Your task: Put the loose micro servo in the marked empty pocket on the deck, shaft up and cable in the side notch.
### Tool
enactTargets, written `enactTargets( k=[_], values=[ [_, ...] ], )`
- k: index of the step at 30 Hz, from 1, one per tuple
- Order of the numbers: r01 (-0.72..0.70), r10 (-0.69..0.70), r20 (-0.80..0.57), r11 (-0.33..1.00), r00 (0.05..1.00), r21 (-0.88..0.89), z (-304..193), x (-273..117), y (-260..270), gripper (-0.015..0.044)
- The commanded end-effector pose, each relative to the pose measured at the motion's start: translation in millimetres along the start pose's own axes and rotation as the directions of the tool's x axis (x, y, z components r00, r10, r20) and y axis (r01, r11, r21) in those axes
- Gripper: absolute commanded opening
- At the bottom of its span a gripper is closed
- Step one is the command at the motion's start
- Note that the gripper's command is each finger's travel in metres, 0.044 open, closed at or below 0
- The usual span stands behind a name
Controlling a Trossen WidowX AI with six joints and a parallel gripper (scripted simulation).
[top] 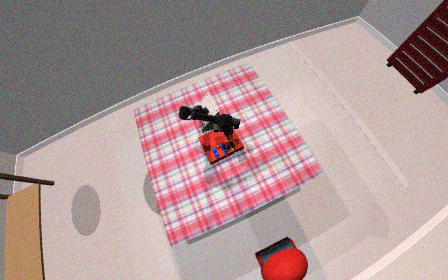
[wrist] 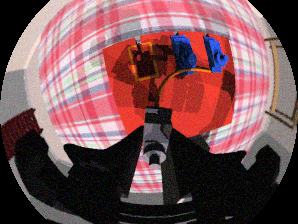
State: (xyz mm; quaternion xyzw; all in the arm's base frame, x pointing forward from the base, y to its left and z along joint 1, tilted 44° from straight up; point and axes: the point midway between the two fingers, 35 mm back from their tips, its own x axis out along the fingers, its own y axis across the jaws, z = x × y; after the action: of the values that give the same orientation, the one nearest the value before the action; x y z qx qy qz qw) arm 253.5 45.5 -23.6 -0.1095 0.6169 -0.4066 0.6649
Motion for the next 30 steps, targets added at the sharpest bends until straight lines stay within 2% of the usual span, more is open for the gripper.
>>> enactTargets(
  k=[1,7,15,30],
  values=[
    [-0.005,0.004,-0.002,0.99,1.0,-0.142,0,0,1,0.0],
    [-0.005,0.004,-0.002,0.956,1.0,-0.293,0,0,1,0.0],
    [-0.005,0.005,-0.002,0.956,1.0,-0.293,6,0,3,0.0],
    [-0.005,0.005,0.001,0.957,1.0,-0.29,63,-1,20,0.0]
  ],
)
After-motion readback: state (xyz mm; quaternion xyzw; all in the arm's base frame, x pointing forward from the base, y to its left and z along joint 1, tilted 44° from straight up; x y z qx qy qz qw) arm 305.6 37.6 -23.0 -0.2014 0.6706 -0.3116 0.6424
